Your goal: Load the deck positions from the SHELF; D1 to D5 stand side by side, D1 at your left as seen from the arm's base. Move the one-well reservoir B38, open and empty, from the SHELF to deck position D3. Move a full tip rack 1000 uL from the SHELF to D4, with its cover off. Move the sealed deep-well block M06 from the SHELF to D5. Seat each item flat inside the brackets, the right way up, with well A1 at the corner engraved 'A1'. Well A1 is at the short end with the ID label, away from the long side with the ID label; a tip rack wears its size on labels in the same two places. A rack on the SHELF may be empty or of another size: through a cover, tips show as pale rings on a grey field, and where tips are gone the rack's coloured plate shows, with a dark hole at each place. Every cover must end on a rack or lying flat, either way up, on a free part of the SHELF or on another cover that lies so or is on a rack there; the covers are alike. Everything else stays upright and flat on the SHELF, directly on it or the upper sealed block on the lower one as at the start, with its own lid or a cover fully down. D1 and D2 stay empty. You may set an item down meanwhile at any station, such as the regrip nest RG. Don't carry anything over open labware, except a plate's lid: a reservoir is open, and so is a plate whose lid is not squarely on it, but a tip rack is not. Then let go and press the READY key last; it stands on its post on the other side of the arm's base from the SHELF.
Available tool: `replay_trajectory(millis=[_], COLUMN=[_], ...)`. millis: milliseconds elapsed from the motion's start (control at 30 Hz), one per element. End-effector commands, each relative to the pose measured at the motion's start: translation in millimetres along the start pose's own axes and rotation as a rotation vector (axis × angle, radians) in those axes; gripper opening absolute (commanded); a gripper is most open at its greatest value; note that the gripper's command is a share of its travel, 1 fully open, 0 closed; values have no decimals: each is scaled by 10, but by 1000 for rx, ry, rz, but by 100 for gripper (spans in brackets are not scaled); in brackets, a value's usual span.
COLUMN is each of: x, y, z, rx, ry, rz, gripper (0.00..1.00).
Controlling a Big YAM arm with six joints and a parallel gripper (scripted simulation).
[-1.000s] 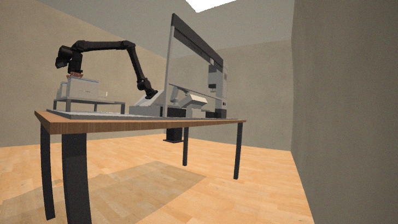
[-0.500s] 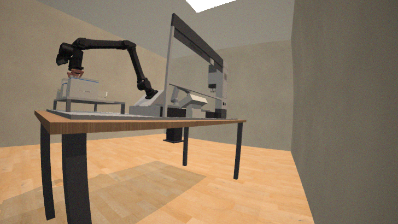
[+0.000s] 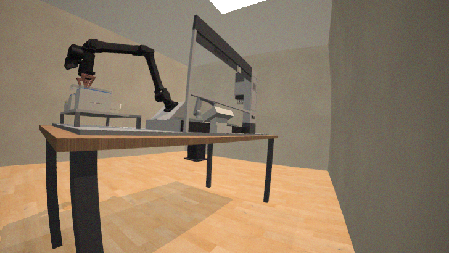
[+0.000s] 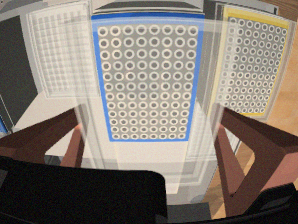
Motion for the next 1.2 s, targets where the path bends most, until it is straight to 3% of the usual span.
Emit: replay_trajectory(millis=[0, 267, 1167], x=[42, 35, 38], y=[179, 168, 176], z=[-582, -718, -649], rx=[-99, -99, -89], ry=[44, 44, 39], rz=[19, 19, 18], gripper=[0, 0, 0])
Point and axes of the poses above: the point where the finger pads meet when closed, its own z axis out along the fingers, its own x axis across the jaws, y = z × x, the point moved 7 cm from there along -z, back along the fingers, and after that the axes turned 11 degrees about z, right-handed, at the moved point
